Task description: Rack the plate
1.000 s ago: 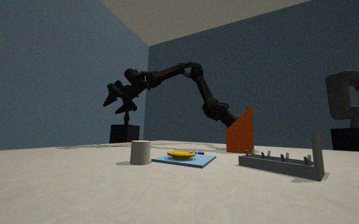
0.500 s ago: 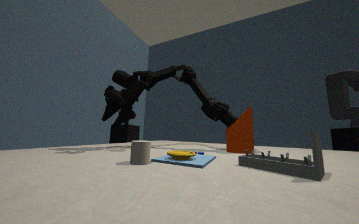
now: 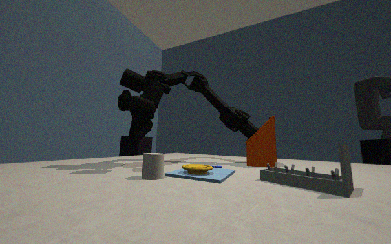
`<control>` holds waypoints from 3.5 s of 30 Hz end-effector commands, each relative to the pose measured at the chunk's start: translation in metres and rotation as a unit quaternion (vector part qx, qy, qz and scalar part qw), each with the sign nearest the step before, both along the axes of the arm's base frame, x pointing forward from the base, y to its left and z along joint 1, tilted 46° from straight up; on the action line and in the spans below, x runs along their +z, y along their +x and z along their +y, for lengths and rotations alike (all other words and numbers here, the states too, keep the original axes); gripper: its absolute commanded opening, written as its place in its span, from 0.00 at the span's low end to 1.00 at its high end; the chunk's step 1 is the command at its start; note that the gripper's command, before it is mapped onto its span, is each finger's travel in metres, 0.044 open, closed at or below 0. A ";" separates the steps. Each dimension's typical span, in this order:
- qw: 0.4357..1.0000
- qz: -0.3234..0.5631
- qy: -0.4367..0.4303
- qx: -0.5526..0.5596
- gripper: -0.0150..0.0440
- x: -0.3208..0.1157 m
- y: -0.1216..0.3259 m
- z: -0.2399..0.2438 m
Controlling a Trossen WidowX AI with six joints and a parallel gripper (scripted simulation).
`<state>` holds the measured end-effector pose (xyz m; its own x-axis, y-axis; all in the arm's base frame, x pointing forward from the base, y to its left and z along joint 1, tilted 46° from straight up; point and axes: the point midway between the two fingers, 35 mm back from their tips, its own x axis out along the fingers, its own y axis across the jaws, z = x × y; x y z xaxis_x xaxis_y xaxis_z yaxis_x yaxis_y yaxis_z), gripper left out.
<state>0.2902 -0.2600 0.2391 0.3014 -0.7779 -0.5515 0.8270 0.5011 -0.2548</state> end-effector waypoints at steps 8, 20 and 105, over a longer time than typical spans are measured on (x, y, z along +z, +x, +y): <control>0.988 0.143 0.043 0.050 0.93 -0.068 0.022 0.046; 0.941 0.316 0.037 0.114 0.93 -0.124 0.025 0.101; 0.894 0.418 0.019 0.159 0.25 -0.151 0.035 0.134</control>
<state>0.3216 -0.1373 0.0773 -0.0285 -0.7079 -0.7058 0.1633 0.6933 -0.7019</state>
